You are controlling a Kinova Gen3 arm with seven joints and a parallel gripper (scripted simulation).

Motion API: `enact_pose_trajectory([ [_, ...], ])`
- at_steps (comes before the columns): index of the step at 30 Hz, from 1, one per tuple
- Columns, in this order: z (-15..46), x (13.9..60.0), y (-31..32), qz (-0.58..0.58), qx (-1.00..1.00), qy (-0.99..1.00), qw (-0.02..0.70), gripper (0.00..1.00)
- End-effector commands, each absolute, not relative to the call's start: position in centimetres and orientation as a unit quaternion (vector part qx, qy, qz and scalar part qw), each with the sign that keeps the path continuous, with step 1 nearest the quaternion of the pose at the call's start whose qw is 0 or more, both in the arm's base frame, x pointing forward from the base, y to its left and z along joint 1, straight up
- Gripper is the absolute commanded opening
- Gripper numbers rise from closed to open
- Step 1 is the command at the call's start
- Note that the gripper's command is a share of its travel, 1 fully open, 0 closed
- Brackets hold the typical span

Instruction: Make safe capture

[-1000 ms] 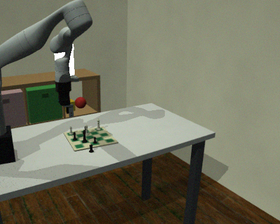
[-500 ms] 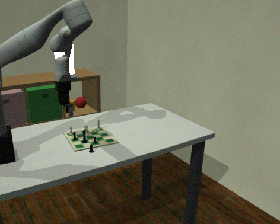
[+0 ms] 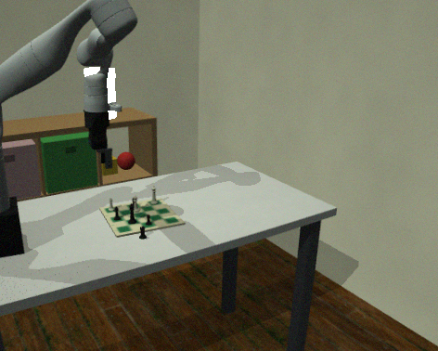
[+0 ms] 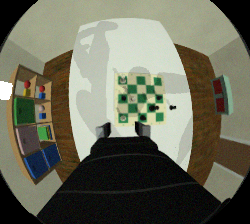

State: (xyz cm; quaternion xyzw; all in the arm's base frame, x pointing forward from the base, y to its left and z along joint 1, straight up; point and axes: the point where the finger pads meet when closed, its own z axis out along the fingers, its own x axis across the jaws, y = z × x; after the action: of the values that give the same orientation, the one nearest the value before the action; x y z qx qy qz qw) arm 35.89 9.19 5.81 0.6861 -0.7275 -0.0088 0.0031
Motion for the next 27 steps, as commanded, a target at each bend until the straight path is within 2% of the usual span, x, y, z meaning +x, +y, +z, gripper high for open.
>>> enact_pose_trajectory([
  [1, 7.07, 36.47, 8.82, -0.001, 0.682, -0.731, -0.002, 1.0],
  [27, 8.02, 36.47, 8.82, -0.001, 0.682, -0.731, -0.002, 1.0],
])
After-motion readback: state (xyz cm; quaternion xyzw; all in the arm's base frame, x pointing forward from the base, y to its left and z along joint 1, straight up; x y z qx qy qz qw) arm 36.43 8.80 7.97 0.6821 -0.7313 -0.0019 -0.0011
